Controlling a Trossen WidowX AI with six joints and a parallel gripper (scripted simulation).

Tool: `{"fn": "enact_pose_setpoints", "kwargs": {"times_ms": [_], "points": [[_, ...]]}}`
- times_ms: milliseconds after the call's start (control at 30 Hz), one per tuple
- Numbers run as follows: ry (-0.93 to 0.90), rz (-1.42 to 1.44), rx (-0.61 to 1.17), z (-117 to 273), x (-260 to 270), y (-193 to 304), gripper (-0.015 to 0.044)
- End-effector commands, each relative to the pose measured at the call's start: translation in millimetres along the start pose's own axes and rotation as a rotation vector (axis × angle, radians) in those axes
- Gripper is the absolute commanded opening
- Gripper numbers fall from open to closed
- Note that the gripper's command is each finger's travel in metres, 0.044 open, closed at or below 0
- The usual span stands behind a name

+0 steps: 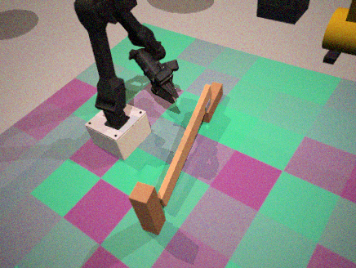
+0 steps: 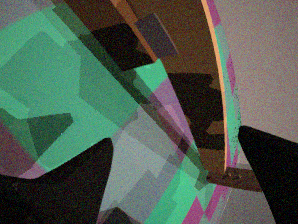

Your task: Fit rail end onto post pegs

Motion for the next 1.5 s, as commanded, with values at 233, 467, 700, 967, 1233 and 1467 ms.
{"fn": "enact_pose_setpoints", "kwargs": {"times_ms": [233,467,700,967,1233,1467], "points": [[-0.468,0.372,0.344,-90.4,-73.7,16.3,0.044],[-0.657,0.432,0.314,-121.0,-102.6,37.4,0.044],[-0.822,0.489,0.199,-147.3,-131.5,68.3,0.044],[-0.914,0.534,0.012,-169.5,-161.3,112.9,0.044],[-0.898,0.579,-0.183,-182.4,-186.7,167.0,0.044],[-0.877,0.593,-0.231,-184.0,-192.4,182.9,0.044]]}}
Point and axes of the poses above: the point midway between the two fingers, 35 mm back from their tips, its own z axis back along the fingers, its own x axis across the jaws, y = z × x, the point moved 5 cm from there along z, back along the fingers, and after that the axes turned 9 degrees about z, right-handed, at the moved point
